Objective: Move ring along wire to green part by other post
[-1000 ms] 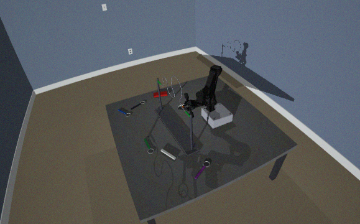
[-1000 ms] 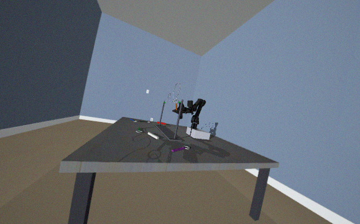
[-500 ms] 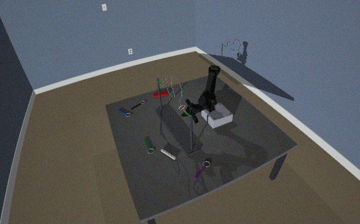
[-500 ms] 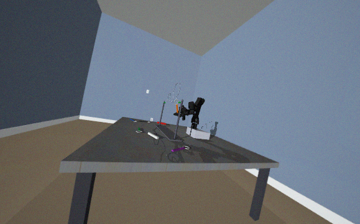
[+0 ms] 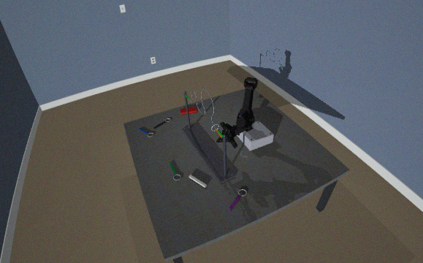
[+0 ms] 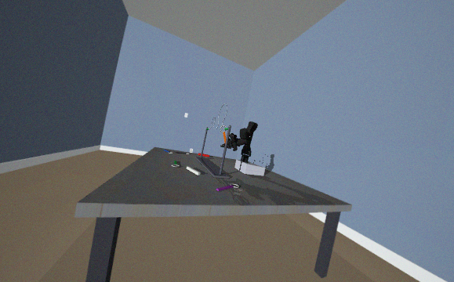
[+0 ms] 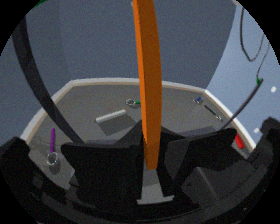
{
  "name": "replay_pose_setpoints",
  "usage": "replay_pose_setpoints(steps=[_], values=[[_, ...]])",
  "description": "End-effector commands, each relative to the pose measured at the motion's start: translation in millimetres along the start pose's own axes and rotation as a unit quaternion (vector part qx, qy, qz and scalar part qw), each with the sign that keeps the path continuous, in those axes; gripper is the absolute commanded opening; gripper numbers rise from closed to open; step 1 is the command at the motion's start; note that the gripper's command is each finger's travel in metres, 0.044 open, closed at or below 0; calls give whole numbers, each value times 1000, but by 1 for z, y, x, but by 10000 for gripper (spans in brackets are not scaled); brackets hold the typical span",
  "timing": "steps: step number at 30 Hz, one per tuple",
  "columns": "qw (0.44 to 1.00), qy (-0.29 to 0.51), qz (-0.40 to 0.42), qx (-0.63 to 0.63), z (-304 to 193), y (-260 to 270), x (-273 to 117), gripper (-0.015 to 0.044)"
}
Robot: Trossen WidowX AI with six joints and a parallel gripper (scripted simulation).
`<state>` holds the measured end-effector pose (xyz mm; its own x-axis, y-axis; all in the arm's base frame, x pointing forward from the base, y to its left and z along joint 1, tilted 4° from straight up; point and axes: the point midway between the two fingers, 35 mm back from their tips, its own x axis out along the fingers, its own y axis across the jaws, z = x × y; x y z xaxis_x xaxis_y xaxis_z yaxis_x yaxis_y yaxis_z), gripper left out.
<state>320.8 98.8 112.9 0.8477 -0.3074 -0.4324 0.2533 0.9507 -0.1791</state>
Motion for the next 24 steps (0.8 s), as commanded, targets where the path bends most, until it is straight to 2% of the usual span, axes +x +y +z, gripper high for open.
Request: replay_pose_setpoints(steps=[1,24], values=[[1000,4,11,24,0,11,-1,-150],[998,8,25,54,3,42,-6,-150]])
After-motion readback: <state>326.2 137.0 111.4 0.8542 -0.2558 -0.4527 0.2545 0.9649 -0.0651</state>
